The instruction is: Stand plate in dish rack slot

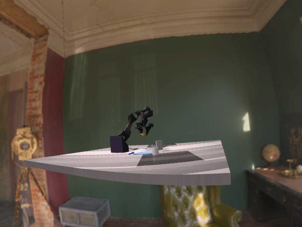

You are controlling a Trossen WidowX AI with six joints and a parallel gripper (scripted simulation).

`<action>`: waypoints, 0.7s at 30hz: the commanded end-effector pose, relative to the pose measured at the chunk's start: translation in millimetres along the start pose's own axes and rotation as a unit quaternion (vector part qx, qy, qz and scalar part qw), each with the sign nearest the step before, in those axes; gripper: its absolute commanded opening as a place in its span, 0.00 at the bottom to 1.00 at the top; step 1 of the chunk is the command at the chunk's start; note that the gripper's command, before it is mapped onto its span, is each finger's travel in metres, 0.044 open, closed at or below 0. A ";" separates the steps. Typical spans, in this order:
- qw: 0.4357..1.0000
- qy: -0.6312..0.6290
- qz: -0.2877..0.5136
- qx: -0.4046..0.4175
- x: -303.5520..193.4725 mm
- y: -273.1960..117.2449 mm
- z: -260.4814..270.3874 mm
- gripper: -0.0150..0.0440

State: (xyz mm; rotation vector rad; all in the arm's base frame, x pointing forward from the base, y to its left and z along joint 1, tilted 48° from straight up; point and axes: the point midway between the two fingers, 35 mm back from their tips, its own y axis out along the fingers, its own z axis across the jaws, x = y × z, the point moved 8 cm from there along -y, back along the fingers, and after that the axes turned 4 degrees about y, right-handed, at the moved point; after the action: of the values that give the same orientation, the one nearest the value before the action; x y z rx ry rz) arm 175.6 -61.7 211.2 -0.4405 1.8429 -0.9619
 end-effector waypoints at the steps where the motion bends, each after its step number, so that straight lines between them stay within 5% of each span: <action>1: 0.998 -0.028 -0.047 -0.003 -1.0 10.3 -3.5 0.25; 21: 0.955 -0.168 -0.244 0.014 -3.3 52.9 -13.2 0.25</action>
State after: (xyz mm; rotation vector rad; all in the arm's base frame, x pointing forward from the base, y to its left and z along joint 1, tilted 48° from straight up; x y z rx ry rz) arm 172.4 -25.7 178.8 -0.9499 1.5072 -1.1118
